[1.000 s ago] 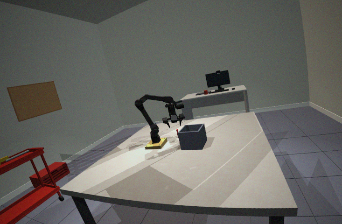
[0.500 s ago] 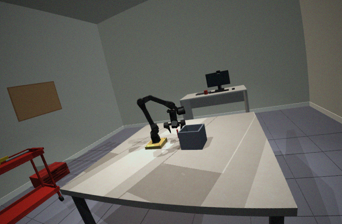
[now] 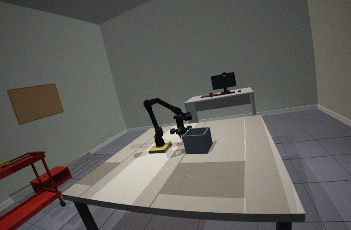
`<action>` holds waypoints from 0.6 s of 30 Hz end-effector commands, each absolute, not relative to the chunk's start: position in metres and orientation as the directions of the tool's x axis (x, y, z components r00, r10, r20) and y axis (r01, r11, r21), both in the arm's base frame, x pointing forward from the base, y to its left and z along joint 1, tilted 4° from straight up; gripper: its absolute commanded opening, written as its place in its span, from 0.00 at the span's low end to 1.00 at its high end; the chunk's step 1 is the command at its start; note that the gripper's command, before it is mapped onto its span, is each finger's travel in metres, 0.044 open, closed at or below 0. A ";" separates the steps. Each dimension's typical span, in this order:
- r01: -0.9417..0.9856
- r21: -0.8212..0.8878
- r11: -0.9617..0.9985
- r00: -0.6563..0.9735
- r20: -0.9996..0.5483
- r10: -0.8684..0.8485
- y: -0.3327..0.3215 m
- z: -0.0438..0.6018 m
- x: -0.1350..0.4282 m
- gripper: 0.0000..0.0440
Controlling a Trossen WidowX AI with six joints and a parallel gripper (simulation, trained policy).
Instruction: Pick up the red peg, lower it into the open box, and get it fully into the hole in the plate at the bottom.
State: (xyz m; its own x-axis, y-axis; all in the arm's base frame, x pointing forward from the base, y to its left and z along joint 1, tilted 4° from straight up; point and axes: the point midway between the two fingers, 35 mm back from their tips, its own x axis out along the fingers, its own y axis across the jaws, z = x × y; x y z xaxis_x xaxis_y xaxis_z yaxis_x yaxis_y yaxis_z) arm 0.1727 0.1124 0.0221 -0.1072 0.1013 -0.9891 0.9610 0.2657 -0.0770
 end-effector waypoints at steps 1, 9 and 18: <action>0.956 -0.075 0.282 -0.110 -0.988 0.111 0.116 0.017 0.175 0.05; 0.964 -0.014 0.265 -0.059 -0.985 0.163 0.122 0.031 0.186 0.00; 0.968 0.077 0.239 0.021 -0.973 0.229 0.129 0.058 0.199 0.00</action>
State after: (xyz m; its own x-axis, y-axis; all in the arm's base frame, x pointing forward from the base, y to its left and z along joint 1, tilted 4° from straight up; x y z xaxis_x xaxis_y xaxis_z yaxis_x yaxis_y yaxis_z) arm 0.1943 0.1266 0.0468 -0.0111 0.2031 -0.9791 0.9668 0.2520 0.0413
